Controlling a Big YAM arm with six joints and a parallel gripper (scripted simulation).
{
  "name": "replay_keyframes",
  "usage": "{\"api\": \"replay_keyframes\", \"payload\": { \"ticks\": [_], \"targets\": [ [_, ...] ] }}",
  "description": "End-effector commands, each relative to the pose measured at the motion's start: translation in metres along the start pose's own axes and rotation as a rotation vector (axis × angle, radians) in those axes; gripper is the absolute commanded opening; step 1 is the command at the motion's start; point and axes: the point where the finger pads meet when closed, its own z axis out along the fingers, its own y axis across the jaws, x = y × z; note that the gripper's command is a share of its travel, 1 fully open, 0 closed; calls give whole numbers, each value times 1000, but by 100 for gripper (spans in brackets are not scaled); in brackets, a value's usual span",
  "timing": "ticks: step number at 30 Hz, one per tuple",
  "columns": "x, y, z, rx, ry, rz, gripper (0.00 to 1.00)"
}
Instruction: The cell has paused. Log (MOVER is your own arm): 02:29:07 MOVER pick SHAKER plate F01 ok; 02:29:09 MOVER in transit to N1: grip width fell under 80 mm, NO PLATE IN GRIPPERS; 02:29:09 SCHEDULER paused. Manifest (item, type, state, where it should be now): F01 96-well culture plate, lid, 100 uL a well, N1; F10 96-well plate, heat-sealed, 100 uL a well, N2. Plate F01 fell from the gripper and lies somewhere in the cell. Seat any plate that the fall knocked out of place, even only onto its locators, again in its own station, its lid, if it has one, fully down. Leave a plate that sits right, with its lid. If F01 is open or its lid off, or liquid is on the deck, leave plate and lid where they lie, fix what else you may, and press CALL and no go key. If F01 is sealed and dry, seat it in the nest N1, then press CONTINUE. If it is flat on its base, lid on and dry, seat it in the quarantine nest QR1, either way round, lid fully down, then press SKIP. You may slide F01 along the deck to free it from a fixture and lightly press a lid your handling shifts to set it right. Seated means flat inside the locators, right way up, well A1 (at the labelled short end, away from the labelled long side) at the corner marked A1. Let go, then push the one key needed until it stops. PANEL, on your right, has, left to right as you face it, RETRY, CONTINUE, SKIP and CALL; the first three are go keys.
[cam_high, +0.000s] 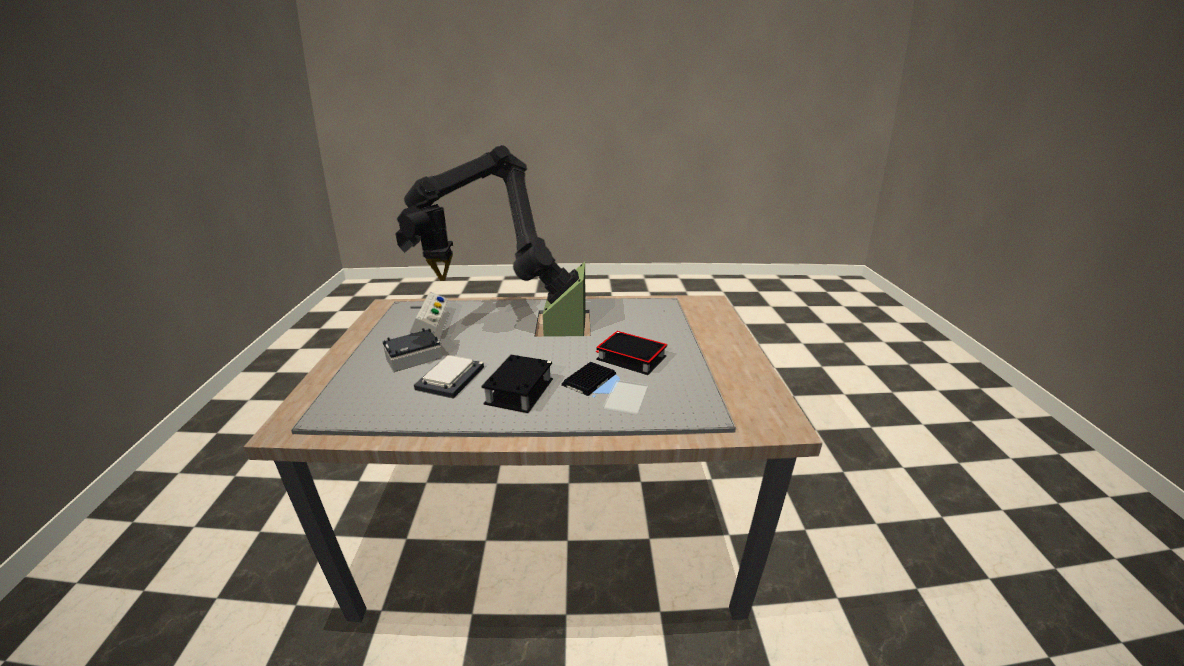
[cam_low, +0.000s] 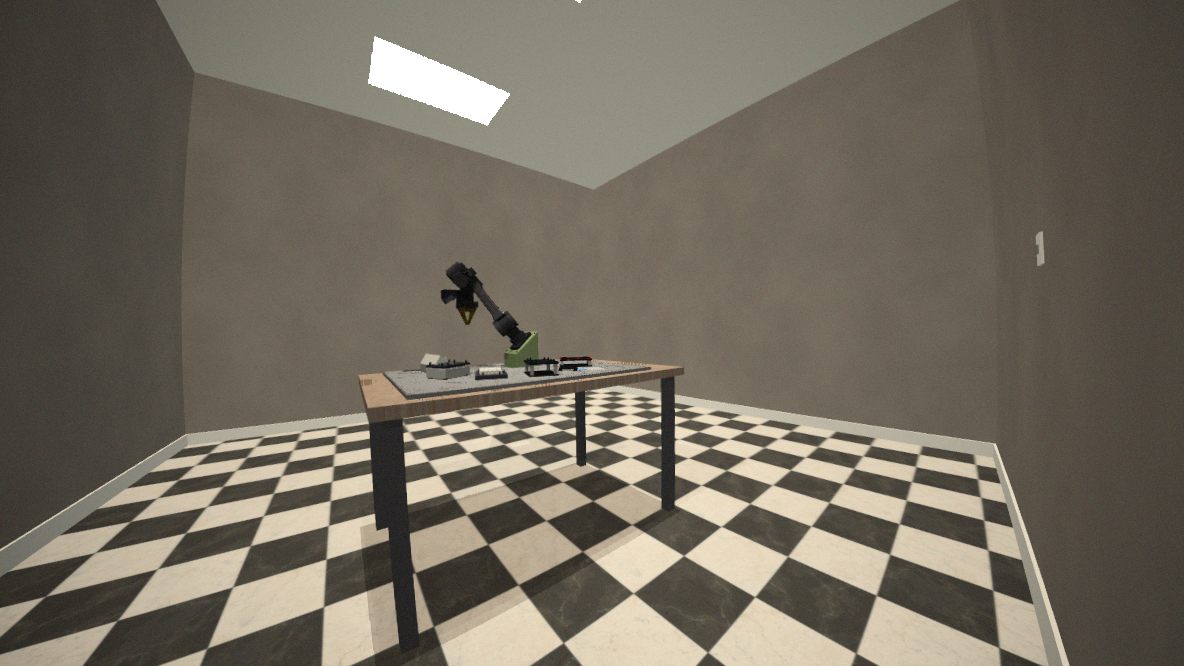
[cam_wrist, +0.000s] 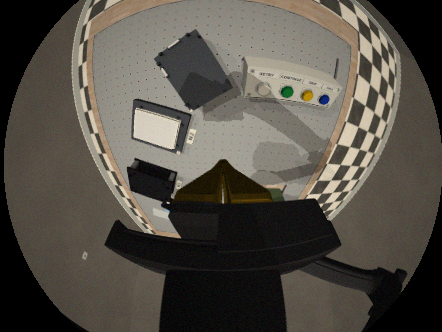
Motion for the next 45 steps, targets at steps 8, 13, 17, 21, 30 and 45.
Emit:
{"api": "replay_keyframes", "payload": {
  "ticks": [8,13,17,21,30,45],
  "targets": [
    [-29,-51,-11,-23,-40,3,0],
    [-38,-66,-15,-27,-51,7,0],
    [-56,-86,-28,-37,-82,20,0],
    [-58,-105,-24,-24,-79,8,0],
    [-48,-119,-15,-11,-60,-5,0],
    [-45,-183,-22,13,-71,-27,0]
  ]
}}
